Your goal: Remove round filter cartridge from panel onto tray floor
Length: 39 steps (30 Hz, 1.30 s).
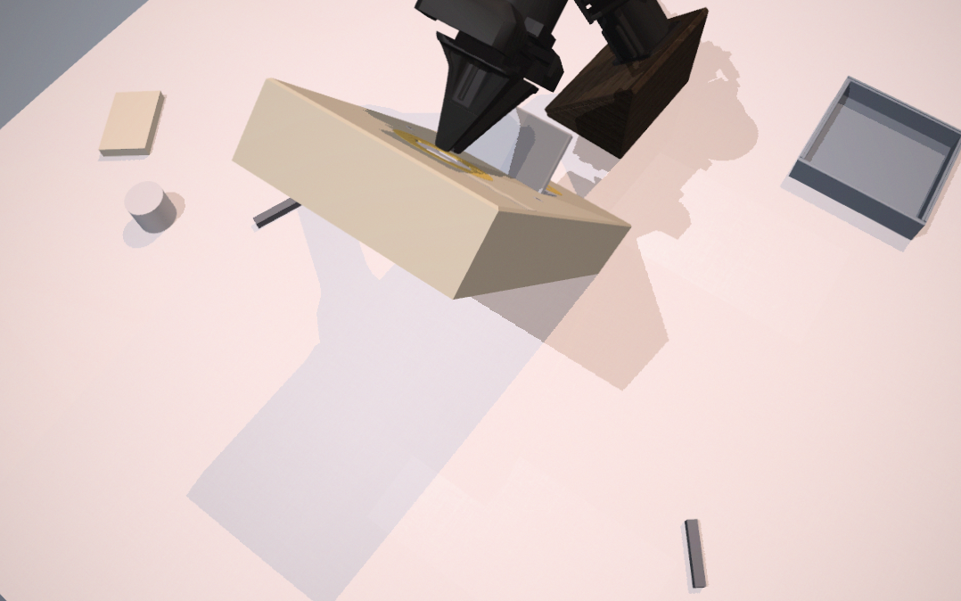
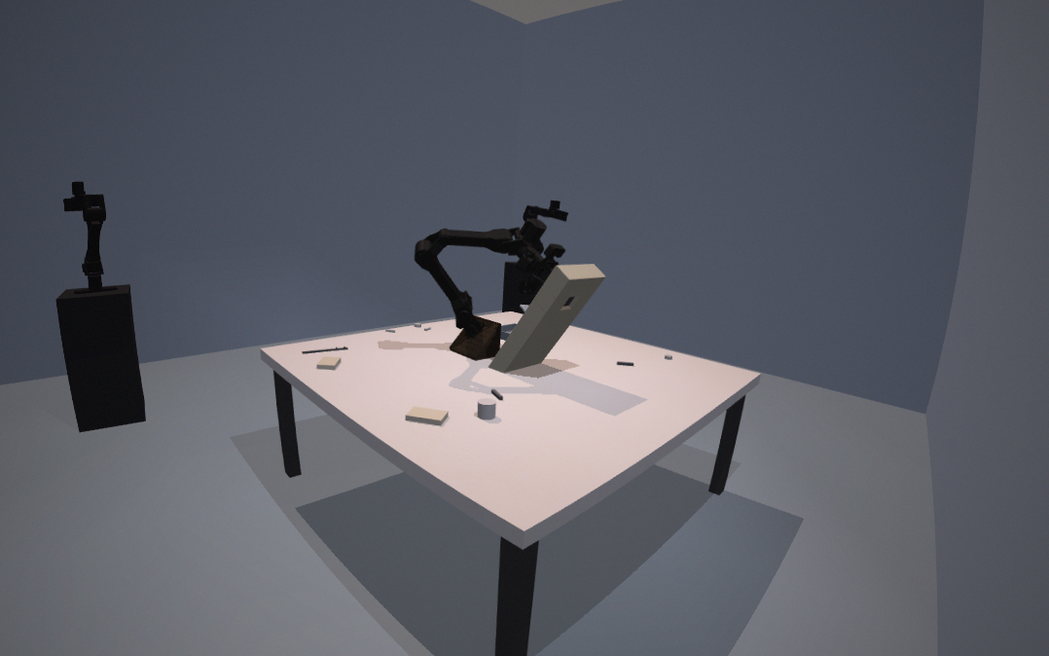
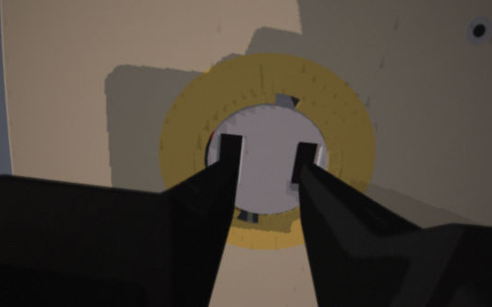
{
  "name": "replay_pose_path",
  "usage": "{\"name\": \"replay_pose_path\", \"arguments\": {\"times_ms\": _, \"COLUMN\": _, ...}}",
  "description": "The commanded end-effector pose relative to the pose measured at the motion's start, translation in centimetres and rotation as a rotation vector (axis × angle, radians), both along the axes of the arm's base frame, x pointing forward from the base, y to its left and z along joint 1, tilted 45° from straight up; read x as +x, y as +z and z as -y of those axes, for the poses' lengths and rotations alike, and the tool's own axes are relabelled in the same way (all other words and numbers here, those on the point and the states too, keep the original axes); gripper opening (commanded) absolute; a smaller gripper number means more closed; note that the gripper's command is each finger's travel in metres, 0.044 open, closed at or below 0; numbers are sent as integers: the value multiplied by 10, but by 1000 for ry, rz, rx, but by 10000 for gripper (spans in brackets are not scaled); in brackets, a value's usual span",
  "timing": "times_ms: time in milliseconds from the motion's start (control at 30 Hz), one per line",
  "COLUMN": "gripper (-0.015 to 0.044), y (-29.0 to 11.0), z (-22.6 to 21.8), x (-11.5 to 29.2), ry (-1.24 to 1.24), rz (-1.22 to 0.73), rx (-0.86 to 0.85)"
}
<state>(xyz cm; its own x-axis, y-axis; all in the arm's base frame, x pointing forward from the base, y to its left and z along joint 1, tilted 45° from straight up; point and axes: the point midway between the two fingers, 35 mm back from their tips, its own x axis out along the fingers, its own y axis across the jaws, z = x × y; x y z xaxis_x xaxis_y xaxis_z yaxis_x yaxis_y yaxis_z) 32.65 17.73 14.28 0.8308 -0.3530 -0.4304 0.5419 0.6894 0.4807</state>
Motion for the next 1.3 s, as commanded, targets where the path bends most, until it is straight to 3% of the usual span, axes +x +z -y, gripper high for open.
{"name": "replay_pose_path", "arguments": {"times_ms": 0, "gripper": 111, "y": 0, "z": -1, "x": 1, "ry": 5, "rz": -4, "rx": -2}}
{"name": "replay_pose_path", "arguments": {"times_ms": 1267, "gripper": 111, "y": -2, "z": 1, "x": 4, "ry": 5, "rz": -4, "rx": -2}}
